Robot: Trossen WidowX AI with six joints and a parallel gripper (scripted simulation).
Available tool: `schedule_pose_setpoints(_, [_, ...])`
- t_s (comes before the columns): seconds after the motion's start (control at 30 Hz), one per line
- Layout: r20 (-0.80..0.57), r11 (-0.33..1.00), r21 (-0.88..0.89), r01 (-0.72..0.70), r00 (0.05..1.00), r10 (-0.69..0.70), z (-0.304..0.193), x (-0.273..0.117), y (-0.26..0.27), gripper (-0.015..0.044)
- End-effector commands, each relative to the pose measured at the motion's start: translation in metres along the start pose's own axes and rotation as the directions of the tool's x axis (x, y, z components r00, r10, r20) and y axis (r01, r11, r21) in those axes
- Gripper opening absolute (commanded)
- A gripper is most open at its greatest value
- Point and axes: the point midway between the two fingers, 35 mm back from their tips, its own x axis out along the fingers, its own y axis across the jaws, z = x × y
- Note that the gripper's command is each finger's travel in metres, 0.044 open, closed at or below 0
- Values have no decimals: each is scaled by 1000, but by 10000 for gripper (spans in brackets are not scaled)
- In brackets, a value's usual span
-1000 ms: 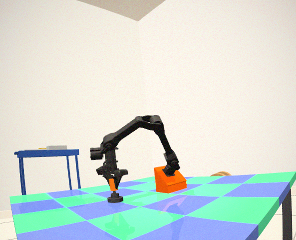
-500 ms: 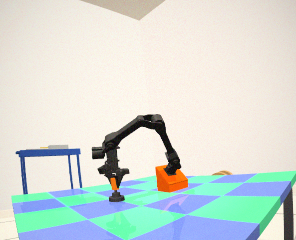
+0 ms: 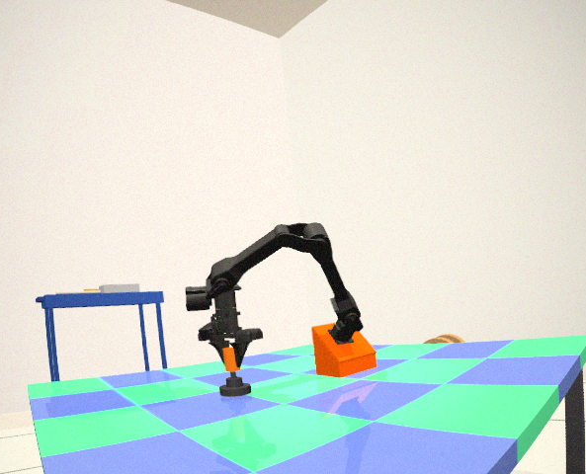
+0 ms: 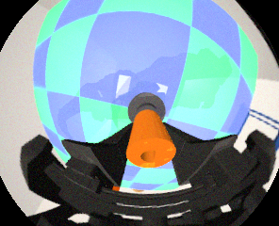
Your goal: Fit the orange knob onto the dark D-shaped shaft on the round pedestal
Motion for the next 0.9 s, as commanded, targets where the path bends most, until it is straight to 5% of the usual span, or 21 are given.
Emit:
schedule_pose_setpoints(0.0, [2, 998, -65, 2, 1000, -2, 2, 0, -1, 0])
schedule_pose_setpoints(0.87, [3, 998, -65, 2, 1000, -1, 1, 2, -1, 0])
